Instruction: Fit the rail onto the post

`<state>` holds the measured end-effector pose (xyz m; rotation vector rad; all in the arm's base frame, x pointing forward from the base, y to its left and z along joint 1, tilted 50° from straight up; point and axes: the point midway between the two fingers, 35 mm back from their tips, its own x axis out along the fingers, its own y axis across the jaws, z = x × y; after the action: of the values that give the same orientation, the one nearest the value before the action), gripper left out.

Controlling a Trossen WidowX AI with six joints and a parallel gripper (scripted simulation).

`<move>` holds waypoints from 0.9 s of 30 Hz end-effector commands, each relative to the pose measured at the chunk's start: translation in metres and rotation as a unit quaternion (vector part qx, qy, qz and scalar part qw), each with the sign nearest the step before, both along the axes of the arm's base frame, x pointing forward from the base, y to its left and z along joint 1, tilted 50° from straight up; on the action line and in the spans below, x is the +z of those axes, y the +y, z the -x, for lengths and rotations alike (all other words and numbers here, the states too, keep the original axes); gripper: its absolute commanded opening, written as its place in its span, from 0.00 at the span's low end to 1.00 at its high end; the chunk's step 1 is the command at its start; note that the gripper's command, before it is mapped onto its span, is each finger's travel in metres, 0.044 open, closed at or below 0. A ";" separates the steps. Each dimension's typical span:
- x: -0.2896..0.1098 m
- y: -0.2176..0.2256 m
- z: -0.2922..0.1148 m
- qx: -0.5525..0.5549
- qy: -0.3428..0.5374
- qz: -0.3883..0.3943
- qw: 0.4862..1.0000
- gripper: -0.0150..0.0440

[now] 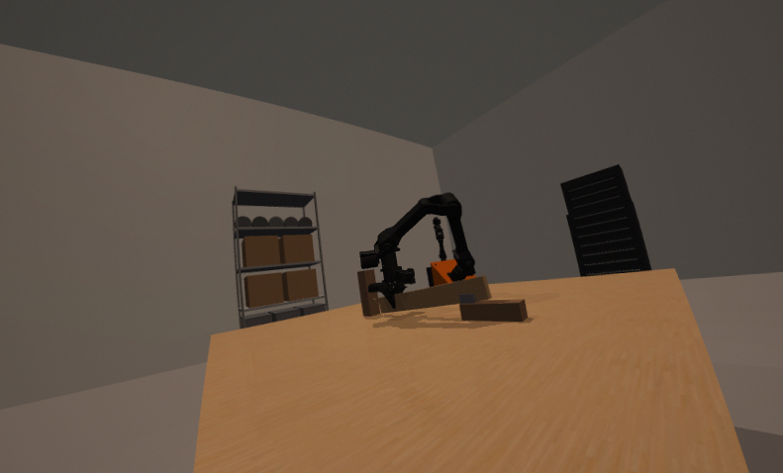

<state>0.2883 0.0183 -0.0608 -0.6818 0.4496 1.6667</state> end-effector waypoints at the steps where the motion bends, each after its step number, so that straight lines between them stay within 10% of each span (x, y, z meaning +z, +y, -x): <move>1: 0.003 -0.004 -0.004 -0.003 -0.006 -0.001 1.000 0.25; 27: 0.012 -0.014 -0.007 -0.003 -0.006 -0.001 1.000 0.25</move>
<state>0.2918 0.0086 -0.0516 -0.6850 0.4472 1.6679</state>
